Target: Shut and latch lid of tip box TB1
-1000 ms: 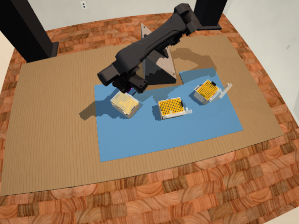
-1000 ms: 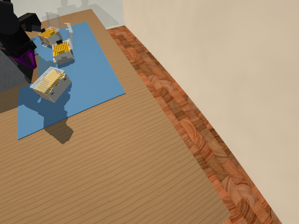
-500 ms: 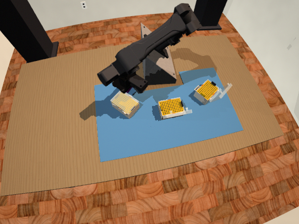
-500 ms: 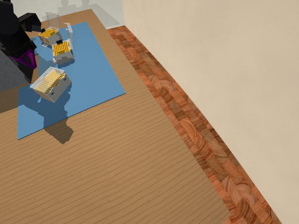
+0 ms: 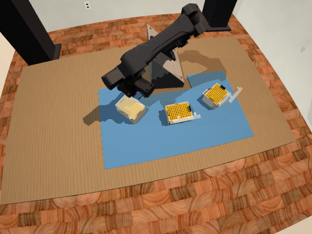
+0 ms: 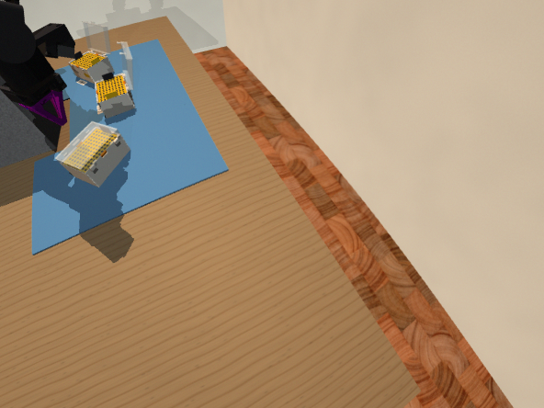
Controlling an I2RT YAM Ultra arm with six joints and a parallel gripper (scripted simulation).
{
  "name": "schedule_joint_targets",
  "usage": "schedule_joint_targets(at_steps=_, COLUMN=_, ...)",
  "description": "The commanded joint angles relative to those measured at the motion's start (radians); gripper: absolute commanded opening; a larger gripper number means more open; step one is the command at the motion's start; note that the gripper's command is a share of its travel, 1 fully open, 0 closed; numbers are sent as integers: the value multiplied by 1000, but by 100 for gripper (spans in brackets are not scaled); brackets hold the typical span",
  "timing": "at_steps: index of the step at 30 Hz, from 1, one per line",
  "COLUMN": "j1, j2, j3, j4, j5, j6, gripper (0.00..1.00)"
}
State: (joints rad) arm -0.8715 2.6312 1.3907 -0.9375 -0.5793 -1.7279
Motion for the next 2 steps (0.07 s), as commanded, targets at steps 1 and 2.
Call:
schedule_joint_targets(at_steps=1, j1=-9, j2=-7, j3=5, j4=-12, j5=0, j6=-1, gripper=0)
schedule_joint_targets(at_steps=2, j1=-9, j2=-7, j3=5, j4=-12, j5=0, j6=-1, gripper=0)
